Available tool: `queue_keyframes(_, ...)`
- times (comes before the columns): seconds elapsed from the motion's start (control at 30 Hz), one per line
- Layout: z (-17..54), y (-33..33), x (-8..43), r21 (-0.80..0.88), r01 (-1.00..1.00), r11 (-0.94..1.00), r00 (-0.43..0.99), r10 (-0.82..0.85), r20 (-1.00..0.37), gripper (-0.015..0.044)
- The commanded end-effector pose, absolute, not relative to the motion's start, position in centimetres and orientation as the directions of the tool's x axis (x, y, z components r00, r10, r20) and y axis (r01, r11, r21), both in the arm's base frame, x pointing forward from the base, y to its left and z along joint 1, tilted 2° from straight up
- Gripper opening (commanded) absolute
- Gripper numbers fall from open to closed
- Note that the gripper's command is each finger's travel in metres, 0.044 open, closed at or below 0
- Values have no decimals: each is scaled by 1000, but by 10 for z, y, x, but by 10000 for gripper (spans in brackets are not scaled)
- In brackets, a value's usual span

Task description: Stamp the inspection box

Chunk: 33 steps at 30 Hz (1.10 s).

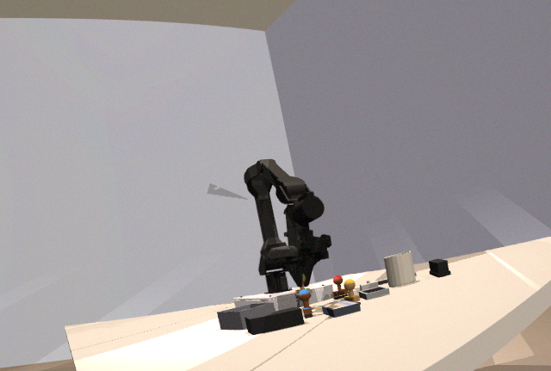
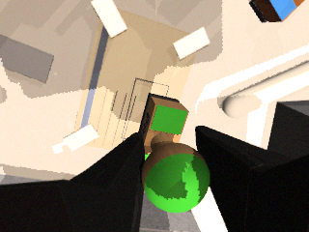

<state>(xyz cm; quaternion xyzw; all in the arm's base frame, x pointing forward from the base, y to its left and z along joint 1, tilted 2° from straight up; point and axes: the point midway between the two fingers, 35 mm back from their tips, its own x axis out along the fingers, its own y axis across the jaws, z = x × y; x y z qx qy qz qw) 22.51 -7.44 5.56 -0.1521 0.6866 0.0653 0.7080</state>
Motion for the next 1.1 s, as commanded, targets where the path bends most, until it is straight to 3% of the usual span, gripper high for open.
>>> queue_keyframes(0.0,52,-74,224,-123,-306,944,47,-114,-992,0)
queue_keyframes(1.07,31,-73,223,-122,-307,944,50,-112,-992,0)
